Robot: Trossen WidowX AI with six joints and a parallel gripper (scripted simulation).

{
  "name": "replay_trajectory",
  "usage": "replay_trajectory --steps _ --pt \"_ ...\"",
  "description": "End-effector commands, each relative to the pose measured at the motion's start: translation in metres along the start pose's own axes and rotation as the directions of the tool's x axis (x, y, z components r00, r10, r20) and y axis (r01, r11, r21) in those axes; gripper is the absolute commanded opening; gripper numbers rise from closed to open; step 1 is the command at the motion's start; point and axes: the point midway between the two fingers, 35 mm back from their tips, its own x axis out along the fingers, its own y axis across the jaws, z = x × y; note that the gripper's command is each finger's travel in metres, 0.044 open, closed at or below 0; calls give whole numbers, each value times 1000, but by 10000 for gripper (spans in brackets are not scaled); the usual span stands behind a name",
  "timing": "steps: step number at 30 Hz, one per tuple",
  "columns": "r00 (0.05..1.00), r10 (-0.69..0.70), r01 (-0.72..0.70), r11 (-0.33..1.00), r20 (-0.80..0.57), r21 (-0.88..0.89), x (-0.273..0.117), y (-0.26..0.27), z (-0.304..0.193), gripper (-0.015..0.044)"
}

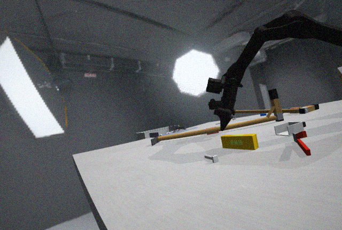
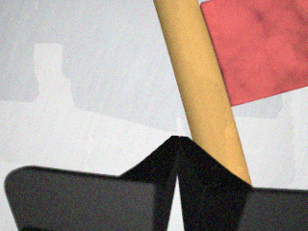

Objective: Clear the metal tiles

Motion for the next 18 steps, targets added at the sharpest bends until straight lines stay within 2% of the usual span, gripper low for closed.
replay_trajectory --steps 1,18 --pt "1000 3 -3 1000 -3 -5 2 -5 1 0" --pt "1000 3 -3 1000 -3 -6 4 -21 6 0"
